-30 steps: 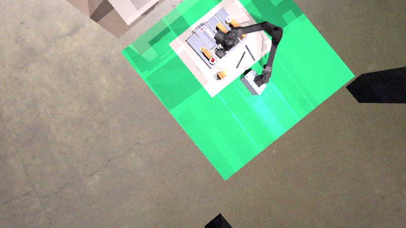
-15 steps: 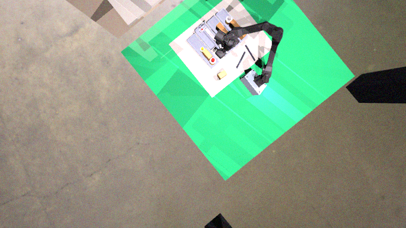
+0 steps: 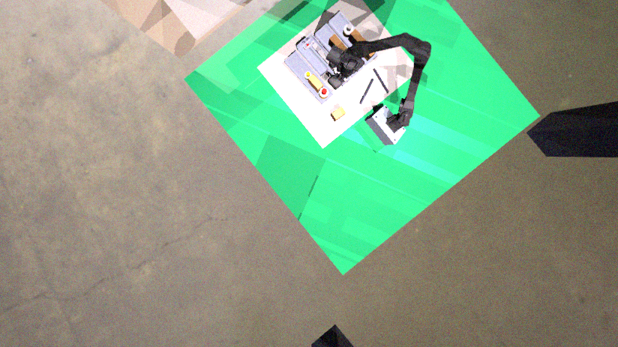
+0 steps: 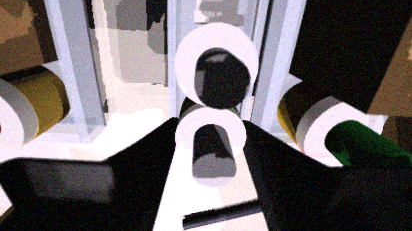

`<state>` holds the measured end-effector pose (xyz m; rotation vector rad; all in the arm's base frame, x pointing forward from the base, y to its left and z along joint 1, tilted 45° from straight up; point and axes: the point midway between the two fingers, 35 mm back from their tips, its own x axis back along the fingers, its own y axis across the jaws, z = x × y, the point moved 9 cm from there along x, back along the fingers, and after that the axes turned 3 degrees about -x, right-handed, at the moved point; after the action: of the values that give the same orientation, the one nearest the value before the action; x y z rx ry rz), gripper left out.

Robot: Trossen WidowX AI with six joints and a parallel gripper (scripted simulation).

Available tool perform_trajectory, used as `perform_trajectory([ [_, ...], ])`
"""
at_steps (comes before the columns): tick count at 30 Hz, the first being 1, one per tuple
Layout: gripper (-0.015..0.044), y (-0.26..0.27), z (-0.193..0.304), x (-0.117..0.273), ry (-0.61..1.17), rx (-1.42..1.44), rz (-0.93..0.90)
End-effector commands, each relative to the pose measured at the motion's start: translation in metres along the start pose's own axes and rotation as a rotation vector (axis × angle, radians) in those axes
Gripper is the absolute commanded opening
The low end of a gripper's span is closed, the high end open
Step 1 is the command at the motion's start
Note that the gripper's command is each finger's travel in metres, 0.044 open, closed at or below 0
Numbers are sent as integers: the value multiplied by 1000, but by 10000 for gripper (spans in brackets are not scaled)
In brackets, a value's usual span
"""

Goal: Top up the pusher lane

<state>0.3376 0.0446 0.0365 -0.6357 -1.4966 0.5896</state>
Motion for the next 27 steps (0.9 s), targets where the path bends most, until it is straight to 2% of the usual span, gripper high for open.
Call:
perform_trajectory([
  [1,157,0,0,0,1,-3,1],
  [6,289,0,0,0,1,-3,1],
  [7,299,0,0,0,1,-3,1],
  [16,299,0,0,20,1,-3,0],
  [27,299,0,20,22,2,-2,-1],
])
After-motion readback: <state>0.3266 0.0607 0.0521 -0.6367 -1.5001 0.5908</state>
